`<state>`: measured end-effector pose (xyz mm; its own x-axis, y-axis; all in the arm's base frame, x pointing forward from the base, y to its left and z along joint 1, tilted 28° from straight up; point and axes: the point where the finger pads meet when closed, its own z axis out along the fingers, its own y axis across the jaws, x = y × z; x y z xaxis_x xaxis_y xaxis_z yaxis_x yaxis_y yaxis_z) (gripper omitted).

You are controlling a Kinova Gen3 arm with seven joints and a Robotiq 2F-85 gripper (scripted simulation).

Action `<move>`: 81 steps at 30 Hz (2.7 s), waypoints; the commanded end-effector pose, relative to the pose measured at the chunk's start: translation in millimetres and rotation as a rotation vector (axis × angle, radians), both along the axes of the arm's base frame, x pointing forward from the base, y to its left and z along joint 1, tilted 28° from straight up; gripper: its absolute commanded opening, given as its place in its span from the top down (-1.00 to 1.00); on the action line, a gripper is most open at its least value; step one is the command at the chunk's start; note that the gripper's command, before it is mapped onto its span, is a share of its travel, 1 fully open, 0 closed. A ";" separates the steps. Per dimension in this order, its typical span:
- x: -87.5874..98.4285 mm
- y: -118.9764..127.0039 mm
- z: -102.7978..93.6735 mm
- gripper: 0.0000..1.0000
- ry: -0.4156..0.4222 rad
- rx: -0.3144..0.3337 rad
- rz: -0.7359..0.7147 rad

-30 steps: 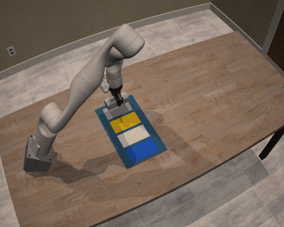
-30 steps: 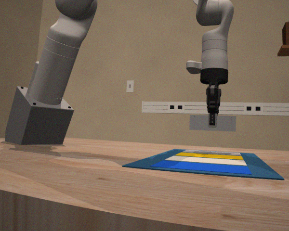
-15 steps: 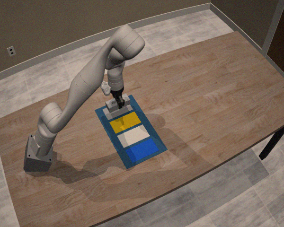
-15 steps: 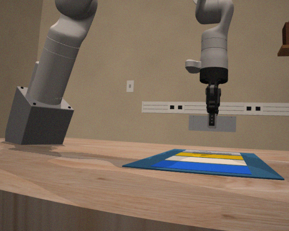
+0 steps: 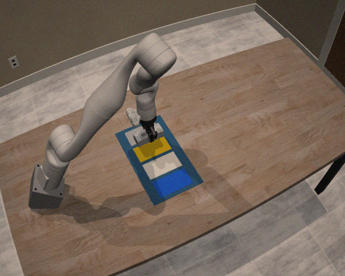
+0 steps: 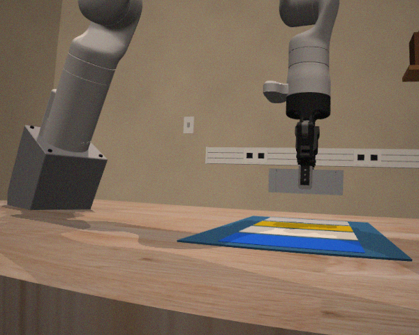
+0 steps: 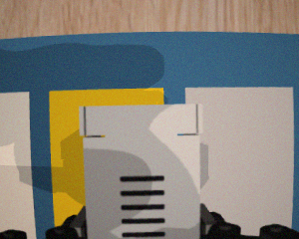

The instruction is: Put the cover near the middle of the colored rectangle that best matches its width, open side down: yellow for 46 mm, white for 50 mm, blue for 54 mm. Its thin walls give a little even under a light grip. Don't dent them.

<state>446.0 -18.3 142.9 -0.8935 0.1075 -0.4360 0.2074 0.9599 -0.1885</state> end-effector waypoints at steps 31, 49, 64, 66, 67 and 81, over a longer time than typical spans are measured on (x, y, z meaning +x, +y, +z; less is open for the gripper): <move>-17.9 -109.1 11.4 1.00 -0.001 0.001 0.001; -19.4 -118.2 12.3 1.00 -0.001 0.001 0.001; -19.4 -118.2 12.3 1.00 -0.001 0.001 0.001; -19.4 -118.2 12.3 1.00 -0.001 0.001 0.001; -19.4 -118.2 12.3 1.00 -0.001 0.001 0.001; -15.8 -120.7 4.2 1.00 -0.001 0.001 0.001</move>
